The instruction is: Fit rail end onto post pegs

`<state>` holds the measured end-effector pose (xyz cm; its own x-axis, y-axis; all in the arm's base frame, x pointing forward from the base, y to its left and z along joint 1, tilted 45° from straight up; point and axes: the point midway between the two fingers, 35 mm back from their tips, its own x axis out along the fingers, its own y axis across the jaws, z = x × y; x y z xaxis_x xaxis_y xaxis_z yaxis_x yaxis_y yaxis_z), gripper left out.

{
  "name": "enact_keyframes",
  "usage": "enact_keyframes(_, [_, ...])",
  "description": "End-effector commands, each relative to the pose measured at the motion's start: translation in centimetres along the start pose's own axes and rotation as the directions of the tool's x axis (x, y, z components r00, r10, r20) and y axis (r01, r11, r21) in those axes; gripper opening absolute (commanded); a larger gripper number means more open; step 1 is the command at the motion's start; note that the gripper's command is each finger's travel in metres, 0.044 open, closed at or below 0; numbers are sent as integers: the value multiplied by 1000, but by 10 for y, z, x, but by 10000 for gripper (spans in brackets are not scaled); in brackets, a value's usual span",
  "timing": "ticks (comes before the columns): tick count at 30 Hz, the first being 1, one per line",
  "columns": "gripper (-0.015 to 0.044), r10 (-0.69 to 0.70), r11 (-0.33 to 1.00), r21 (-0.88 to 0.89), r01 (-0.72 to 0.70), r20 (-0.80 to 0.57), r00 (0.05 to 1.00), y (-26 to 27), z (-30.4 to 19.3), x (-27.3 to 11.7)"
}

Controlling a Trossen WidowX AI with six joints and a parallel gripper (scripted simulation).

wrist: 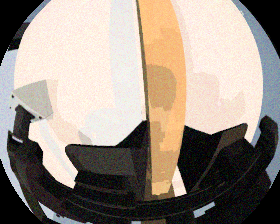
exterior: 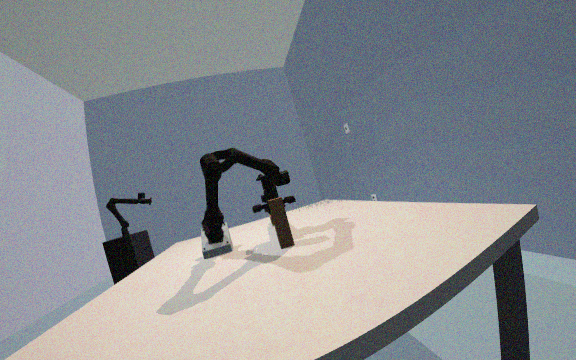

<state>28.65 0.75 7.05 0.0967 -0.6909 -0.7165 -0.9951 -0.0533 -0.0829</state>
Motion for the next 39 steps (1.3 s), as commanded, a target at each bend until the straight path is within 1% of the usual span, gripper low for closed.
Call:
enact_keyframes(1, [0,-3,1000,-2,3,-1,1000,0,-2,-1])
enact_keyframes(39, [0,-3,1000,-2,3,-2,1000,0,-14,-1])
